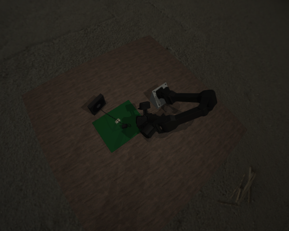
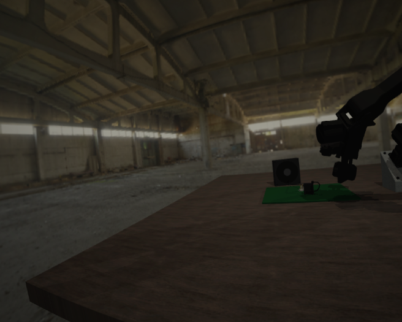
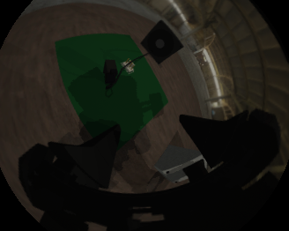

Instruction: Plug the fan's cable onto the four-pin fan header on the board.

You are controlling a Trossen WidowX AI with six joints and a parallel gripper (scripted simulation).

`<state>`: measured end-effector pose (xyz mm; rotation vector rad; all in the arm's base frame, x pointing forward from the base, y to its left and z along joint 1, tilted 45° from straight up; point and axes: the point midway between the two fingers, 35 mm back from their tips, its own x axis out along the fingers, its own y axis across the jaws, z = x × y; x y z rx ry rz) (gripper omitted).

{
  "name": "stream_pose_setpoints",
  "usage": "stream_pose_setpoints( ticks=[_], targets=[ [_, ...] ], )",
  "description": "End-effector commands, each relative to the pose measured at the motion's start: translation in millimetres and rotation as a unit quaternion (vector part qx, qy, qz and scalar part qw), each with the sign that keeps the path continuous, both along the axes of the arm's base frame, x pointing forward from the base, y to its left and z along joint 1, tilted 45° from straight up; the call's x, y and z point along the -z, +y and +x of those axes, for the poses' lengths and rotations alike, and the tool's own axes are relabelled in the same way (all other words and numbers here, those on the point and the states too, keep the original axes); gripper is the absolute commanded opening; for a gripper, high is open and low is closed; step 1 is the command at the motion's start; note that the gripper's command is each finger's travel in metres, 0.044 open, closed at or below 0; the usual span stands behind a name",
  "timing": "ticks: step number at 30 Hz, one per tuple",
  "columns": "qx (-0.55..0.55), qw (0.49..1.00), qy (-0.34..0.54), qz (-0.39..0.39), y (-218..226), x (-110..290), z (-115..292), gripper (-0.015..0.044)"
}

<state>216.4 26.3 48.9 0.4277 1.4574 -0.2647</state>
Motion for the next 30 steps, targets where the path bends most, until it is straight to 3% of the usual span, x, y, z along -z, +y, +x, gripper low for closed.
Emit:
stream_pose_setpoints(
  ticks=[1, 16, 30],
  targets=[
    [-0.012, 0.999, 0.021, 0.032, -0.3, -3.1, 0.9, 0.044],
    [-0.035, 0.985, 0.059, 0.159, -5.5, -20.9, 7.2, 0.044],
    [-0.034, 0.956, 0.04, 0.287, -17.5, -45.9, 22.0, 0.044]
  ],
)
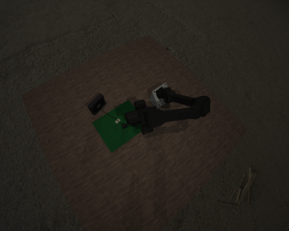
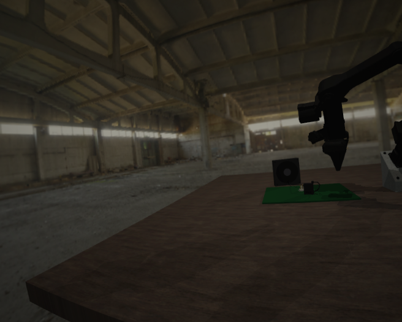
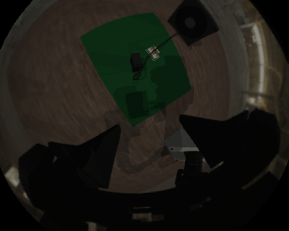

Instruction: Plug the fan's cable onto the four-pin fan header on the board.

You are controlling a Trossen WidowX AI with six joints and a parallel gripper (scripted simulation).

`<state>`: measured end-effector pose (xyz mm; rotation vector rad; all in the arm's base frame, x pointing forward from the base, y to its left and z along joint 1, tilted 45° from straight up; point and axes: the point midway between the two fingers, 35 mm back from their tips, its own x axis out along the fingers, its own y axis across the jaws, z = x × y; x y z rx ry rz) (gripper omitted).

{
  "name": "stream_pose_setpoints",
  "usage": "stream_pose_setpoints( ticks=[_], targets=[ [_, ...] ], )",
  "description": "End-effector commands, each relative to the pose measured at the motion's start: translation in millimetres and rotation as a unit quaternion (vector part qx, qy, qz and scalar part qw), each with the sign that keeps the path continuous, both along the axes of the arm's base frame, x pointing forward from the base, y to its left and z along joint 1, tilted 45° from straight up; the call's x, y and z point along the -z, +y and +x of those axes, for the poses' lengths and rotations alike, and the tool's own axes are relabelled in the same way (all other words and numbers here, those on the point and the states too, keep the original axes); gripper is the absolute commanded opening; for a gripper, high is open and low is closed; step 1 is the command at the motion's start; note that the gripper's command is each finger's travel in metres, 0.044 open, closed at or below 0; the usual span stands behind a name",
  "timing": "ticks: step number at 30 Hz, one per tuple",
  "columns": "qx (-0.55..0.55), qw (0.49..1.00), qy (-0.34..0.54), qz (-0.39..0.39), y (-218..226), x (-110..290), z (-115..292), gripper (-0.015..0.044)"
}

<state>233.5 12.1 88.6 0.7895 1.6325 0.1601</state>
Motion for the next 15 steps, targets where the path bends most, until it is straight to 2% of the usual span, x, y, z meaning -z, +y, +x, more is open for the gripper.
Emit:
stream_pose_setpoints(
  ticks=[1, 7, 8, 12, 15],
  targets=[
    [0.006, 0.999, -0.01, 0.04, -4.7, -8.3, 6.3, 0.044],
    [0.02, 0.995, -0.027, 0.089, -12.8, -19.6, 14.3, 0.044],
    [0.014, 0.998, -0.018, 0.064, -9.0, -13.9, 9.5, 0.044],
    [0.014, 0.998, -0.018, 0.064, -10.0, -14.2, 11.0, 0.044],
    [0.008, 0.997, -0.026, 0.068, -25.4, -16.9, 31.5, 0.044]
  ],
)
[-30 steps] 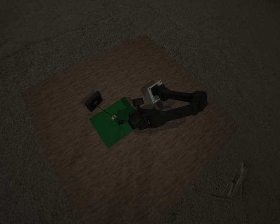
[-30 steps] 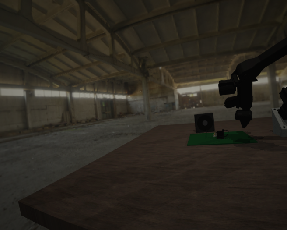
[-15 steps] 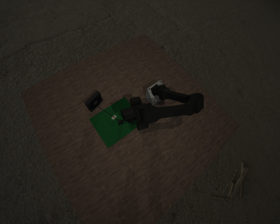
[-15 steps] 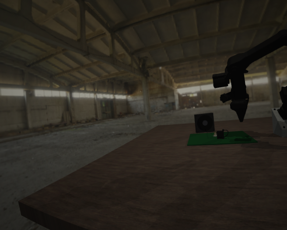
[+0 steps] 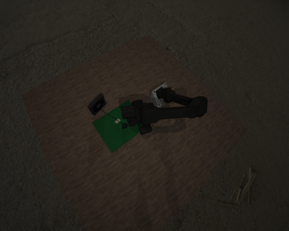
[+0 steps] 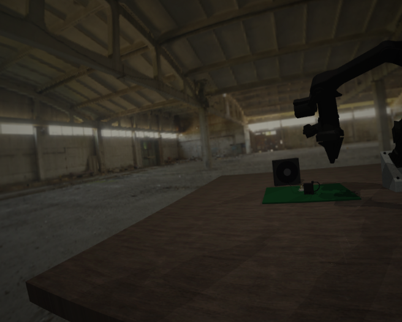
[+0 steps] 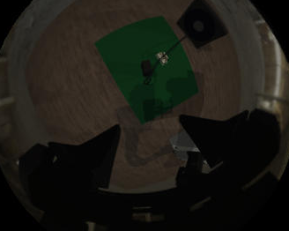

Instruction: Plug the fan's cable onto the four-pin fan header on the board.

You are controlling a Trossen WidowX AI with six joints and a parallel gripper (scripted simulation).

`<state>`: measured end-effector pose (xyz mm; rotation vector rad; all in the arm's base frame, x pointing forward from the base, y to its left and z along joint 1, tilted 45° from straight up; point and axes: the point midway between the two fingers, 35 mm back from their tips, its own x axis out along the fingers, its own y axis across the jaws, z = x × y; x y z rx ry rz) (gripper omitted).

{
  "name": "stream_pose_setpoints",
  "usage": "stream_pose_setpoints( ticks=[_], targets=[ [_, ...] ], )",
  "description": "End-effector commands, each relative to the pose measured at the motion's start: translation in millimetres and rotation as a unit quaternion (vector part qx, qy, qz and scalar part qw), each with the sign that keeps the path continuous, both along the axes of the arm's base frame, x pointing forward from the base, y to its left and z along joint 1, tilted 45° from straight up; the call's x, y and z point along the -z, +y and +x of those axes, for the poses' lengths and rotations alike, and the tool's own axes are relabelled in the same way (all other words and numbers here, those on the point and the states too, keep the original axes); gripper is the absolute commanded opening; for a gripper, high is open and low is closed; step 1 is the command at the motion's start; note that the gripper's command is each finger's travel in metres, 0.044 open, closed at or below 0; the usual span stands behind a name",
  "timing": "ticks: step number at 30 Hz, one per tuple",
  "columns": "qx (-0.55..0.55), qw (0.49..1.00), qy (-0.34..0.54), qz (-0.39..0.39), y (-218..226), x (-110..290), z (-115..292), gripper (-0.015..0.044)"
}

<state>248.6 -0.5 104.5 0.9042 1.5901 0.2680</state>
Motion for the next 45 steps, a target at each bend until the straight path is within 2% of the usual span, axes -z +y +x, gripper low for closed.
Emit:
stream_pose_setpoints(
  ticks=[1, 8, 13, 17, 24, 45],
  targets=[
    [-0.005, 1.0, -0.012, 0.002, -19.7, -1.5, 25.0, 0.044],
    [-0.019, 0.999, -0.038, 0.016, -70.7, 5.5, 76.8, 0.044],
    [-0.02, 0.999, -0.04, 0.017, -75.8, 7.1, 81.0, 0.044],
    [-0.02, 0.999, -0.04, 0.016, -61.4, 23.4, 85.3, 0.044],
    [-0.02, 0.999, -0.041, 0.018, -6.6, 76.1, 87.5, 0.044],
    [-0.02, 0.999, -0.041, 0.018, 8.9, 92.0, 89.4, 0.044]
  ],
)
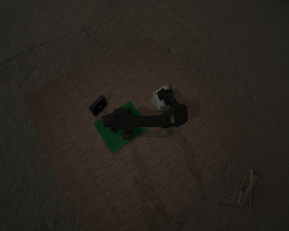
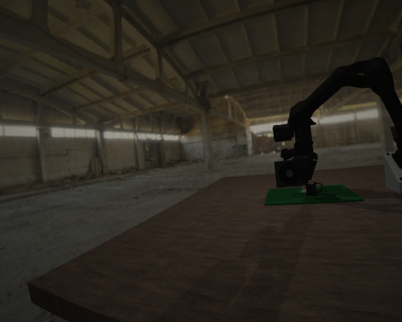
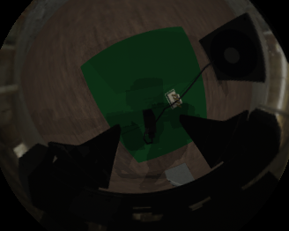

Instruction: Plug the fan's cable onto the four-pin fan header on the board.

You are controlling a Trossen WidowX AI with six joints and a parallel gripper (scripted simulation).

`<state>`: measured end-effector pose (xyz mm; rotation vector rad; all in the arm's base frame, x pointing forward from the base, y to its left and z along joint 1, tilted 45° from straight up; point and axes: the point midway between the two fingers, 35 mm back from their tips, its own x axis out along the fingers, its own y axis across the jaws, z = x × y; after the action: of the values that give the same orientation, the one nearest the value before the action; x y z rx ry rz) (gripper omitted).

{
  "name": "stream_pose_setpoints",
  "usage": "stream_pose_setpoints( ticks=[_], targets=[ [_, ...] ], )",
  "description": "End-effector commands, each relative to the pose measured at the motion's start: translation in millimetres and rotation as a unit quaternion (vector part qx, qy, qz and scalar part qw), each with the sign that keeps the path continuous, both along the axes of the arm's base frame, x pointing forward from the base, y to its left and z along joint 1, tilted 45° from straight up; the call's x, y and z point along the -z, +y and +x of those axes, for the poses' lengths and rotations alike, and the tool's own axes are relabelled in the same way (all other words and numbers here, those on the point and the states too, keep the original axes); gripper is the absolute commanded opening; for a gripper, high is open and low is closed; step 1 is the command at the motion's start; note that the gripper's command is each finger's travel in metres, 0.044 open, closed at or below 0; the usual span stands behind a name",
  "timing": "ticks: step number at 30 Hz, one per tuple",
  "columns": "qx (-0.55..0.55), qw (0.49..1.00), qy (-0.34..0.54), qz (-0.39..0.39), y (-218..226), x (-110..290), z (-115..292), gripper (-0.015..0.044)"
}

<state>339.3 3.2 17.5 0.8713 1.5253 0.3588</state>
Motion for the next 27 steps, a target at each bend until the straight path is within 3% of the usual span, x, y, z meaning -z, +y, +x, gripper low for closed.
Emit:
stream_pose_setpoints(
  ticks=[1, 23, 27],
  targets=[
    [0.0, 1.0, 0.004, 0.003, 6.3, 6.2, -1.2, 0.044],
    [0.0, 1.0, 0.004, 0.004, 26.8, 25.6, -0.5, 0.044],
    [-0.001, 1.0, 0.001, 0.002, 24.9, 23.8, 1.0, 0.0335]
  ],
)
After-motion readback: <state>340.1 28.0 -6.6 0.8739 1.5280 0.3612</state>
